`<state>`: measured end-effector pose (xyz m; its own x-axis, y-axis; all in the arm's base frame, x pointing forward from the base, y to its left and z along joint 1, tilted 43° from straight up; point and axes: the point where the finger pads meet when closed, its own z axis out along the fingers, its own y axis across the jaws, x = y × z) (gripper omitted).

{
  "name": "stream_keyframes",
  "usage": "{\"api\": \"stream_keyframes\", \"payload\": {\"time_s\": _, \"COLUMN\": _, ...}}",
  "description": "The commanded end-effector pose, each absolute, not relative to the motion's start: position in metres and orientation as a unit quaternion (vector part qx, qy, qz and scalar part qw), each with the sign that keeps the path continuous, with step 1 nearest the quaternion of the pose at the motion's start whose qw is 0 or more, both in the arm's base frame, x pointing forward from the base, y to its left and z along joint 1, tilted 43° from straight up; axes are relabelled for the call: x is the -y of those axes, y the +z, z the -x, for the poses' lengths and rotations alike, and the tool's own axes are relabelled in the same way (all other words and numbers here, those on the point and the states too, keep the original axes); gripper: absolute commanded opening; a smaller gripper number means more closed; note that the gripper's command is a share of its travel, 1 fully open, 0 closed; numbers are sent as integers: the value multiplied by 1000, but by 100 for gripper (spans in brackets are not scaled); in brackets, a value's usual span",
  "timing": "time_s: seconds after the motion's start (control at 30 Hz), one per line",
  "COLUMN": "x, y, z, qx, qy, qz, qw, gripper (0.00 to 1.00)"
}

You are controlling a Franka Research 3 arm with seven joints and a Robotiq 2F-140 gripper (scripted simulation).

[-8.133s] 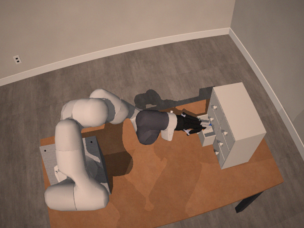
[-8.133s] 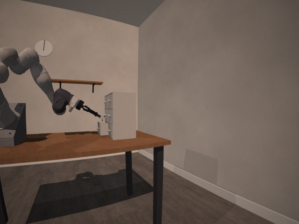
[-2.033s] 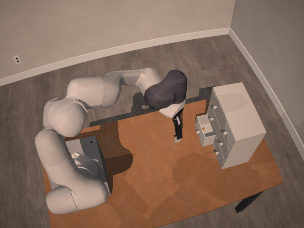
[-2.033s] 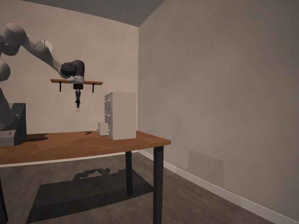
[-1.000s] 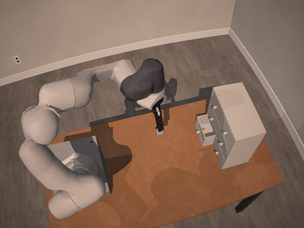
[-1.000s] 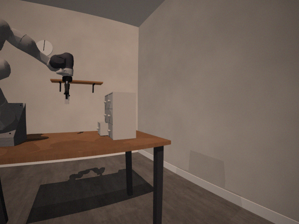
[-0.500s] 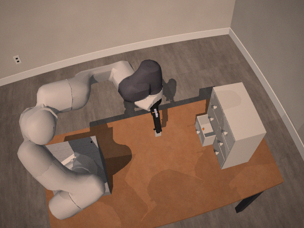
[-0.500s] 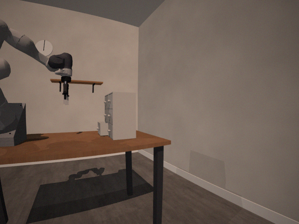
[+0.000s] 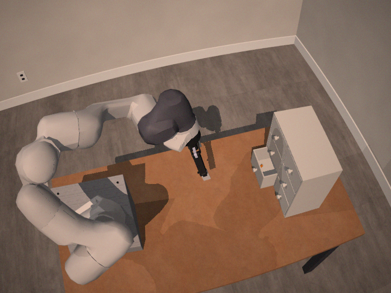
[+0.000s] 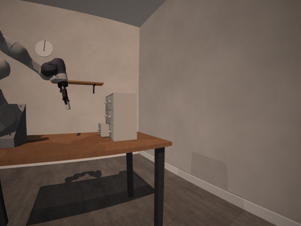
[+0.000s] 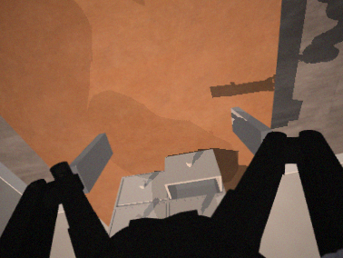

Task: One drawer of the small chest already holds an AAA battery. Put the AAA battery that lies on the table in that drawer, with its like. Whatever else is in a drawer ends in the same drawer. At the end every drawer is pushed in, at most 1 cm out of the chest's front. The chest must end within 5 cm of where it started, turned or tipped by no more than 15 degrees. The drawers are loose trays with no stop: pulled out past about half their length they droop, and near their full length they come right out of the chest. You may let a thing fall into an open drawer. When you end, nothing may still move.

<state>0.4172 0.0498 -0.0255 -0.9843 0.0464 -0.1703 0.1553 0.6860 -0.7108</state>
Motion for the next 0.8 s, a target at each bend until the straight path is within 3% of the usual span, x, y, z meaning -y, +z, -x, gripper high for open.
{"api": "stream_keyframes", "payload": {"time_s": 0.0, "x": -48, "y": -34, "z": -444, "qx": -913, "qy": -380, "qz": -22, "qw": 147, "gripper": 100}}
{"api": "stream_keyframes", "payload": {"time_s": 0.2, "x": -31, "y": -48, "z": -460, "qx": -893, "qy": -381, "qz": 16, "qw": 238, "gripper": 100}}
{"api": "stream_keyframes", "payload": {"time_s": 0.77, "x": -1, "y": -73, "z": -489, "qx": -837, "qy": -372, "qz": 83, "qw": 392, "gripper": 100}}
